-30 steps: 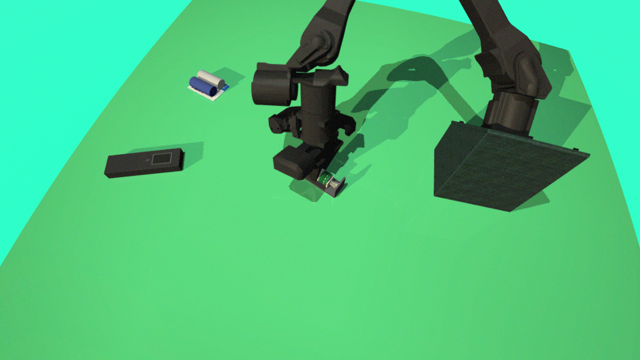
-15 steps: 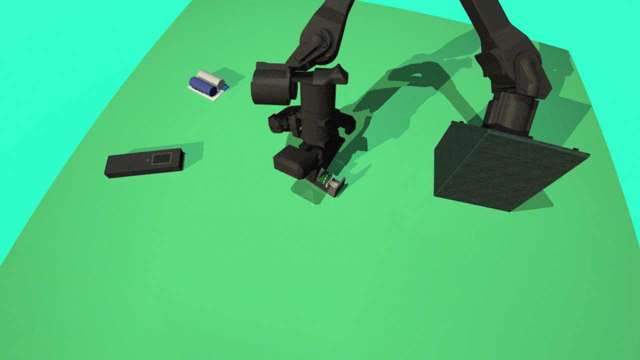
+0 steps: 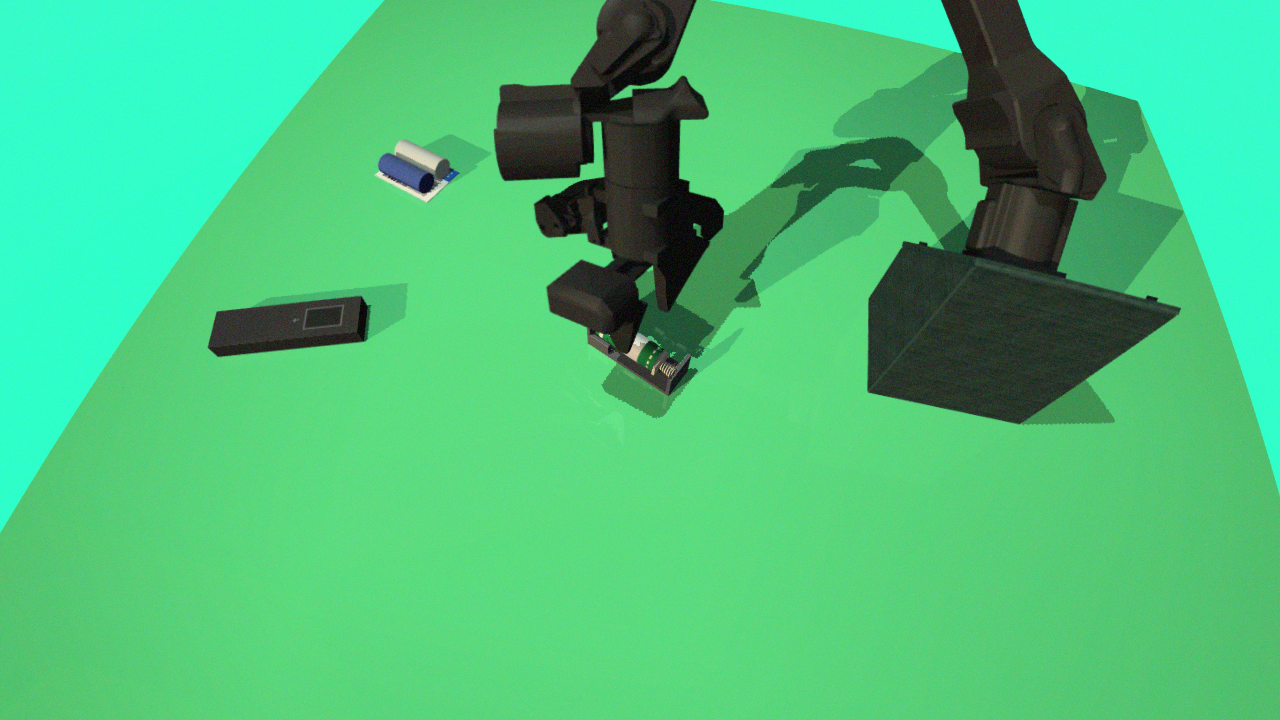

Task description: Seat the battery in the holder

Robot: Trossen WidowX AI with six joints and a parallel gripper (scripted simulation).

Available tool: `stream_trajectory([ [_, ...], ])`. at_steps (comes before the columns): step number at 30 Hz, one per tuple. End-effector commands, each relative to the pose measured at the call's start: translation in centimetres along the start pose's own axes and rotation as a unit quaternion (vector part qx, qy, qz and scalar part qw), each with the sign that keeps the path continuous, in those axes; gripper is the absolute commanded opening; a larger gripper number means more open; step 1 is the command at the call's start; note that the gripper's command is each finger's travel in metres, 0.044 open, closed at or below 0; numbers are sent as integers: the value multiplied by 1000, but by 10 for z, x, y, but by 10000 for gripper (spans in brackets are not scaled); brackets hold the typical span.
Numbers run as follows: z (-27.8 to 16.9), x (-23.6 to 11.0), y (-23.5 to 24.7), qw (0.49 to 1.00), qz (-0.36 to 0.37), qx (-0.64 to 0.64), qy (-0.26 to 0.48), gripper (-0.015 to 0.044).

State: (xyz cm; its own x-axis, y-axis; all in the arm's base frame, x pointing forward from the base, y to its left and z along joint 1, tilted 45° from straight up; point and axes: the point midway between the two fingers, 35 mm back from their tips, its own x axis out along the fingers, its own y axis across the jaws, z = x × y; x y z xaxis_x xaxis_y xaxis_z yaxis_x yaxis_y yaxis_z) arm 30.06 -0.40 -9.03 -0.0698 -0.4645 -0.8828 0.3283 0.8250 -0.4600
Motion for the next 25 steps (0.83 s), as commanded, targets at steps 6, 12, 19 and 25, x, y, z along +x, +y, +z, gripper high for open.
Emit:
stream_trajectory([
  [6, -7, -37, 11, 1000, 10, 8, -9, 440],
  [12, -7, -37, 11, 1000, 10, 8, -9, 440],
  [19, -7, -37, 11, 1000, 10, 8, -9, 440],
  [25, -7, -37, 11, 1000, 10, 8, -9, 440],
])
